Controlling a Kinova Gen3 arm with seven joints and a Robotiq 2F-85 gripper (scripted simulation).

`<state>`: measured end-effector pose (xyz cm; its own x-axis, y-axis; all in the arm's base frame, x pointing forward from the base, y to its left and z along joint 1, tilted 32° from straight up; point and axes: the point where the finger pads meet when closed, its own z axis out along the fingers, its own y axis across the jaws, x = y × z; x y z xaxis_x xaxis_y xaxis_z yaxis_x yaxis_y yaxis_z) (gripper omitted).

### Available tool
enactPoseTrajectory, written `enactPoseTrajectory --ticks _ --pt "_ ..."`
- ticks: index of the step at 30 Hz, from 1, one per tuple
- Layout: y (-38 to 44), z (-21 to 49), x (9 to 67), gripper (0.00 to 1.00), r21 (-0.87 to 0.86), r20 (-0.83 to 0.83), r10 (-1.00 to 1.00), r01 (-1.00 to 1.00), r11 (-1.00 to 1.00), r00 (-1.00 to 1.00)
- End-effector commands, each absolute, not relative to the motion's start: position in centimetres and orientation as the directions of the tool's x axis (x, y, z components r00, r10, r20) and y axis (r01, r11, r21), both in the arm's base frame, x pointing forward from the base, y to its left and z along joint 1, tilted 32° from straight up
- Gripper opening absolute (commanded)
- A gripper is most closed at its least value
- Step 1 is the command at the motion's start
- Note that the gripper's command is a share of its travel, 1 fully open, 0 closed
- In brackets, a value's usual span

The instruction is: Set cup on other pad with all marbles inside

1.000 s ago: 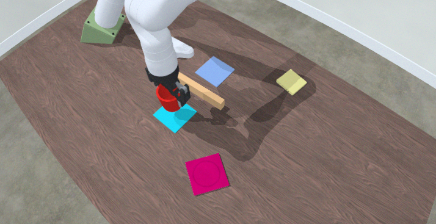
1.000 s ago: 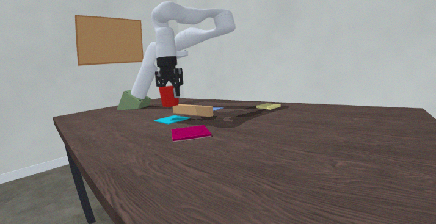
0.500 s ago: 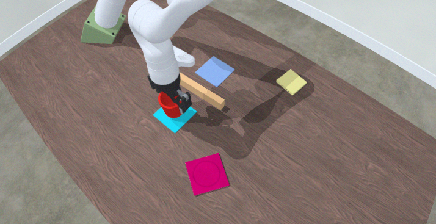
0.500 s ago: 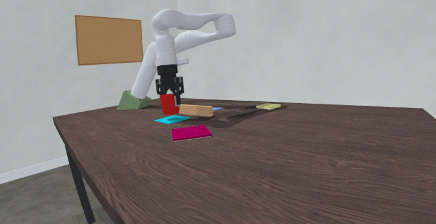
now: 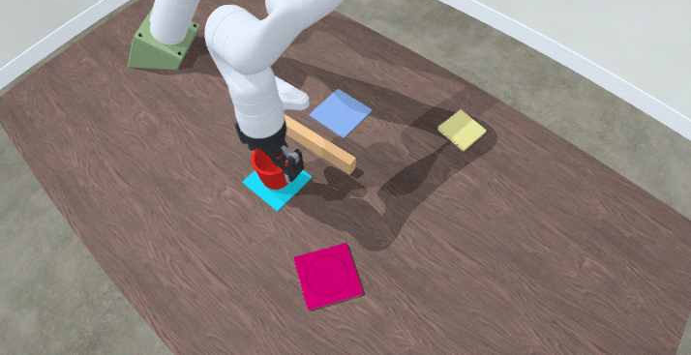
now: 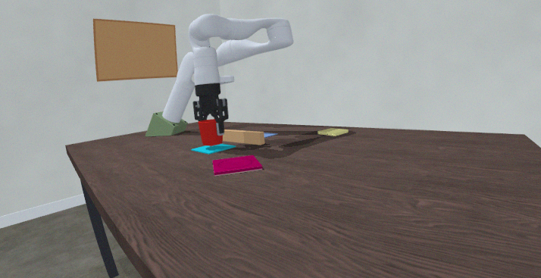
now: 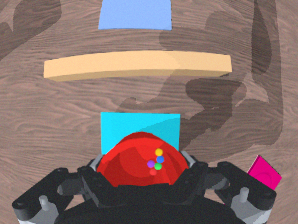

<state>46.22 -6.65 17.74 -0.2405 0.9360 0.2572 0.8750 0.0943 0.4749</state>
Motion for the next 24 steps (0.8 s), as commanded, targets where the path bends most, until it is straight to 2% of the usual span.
enactPoseTrajectory --ticks 1,24 --pt "-6.59 17.63 46.33 0.82 0.479 0.252 0.936 0.872 0.099 -0.244" --pt "-6.34 17.22 46.47 0.82 0.479 0.253 0.936 0.872 0.099 -0.245"
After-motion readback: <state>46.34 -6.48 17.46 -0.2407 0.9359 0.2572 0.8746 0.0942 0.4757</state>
